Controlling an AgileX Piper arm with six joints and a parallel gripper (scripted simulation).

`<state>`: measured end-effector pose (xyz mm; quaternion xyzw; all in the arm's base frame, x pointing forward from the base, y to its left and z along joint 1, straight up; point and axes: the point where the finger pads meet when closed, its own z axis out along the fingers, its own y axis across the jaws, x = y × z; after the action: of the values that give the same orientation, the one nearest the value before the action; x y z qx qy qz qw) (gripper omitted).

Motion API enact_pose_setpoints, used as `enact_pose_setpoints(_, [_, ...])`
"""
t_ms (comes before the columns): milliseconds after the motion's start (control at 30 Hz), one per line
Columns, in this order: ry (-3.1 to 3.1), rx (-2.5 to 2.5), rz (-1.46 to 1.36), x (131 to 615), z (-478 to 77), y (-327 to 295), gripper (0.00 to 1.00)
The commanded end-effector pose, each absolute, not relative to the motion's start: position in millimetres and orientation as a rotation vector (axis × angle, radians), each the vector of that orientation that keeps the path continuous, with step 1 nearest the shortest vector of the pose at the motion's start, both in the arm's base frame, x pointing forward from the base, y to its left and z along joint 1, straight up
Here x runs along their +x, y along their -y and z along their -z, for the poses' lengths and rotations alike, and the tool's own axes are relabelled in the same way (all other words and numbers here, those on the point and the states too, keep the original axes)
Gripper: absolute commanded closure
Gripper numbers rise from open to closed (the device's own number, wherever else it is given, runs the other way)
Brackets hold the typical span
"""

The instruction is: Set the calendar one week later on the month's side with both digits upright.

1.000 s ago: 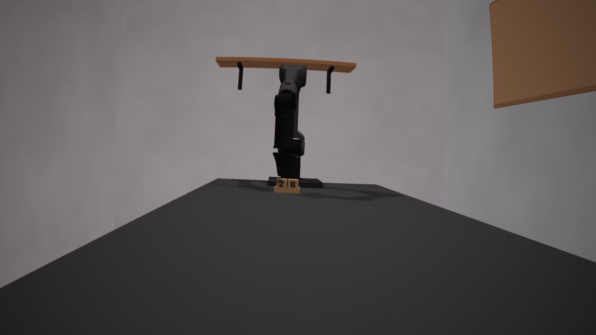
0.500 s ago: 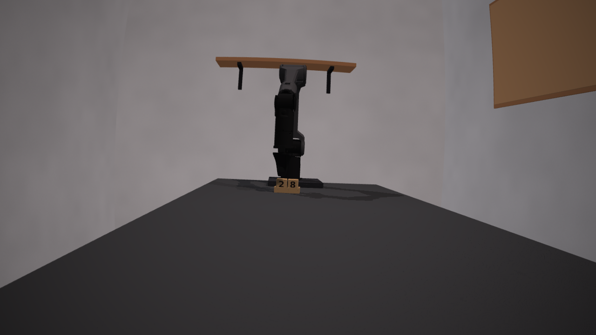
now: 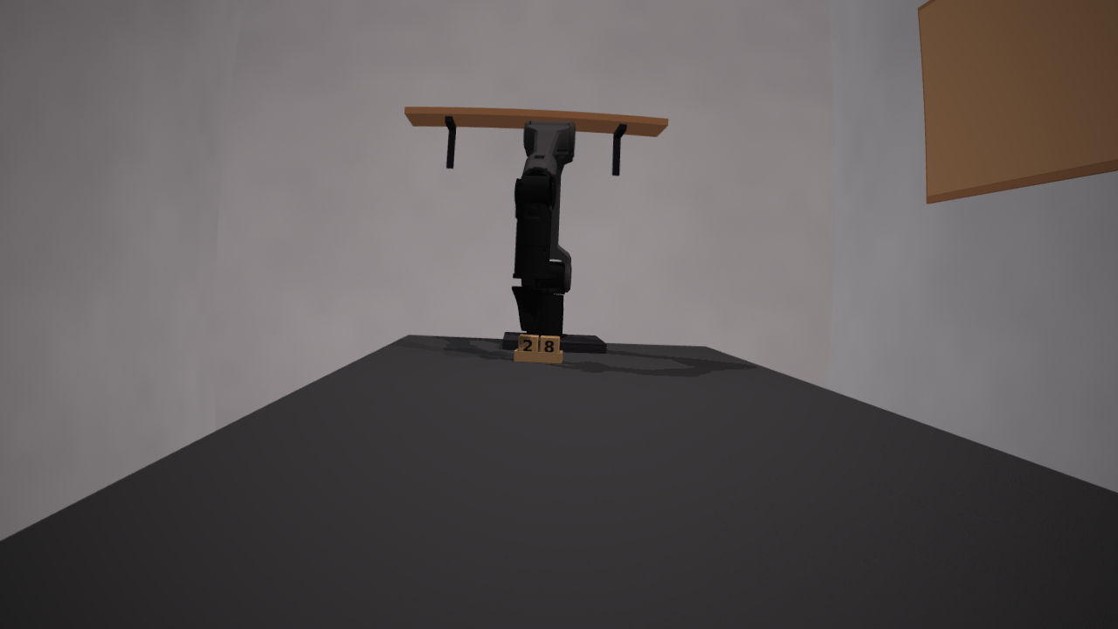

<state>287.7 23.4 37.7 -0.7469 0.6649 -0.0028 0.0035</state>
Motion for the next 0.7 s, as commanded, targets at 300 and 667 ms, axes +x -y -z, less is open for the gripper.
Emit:
enact_pose_setpoints(300, [-2.087, -2.342, 0.002, 286.7, -33.4, -23.3, 0.38])
enact_pose_setpoints(667, [-2.087, -2.342, 0.003, 287.0, -19.4, -23.4, 0.38])
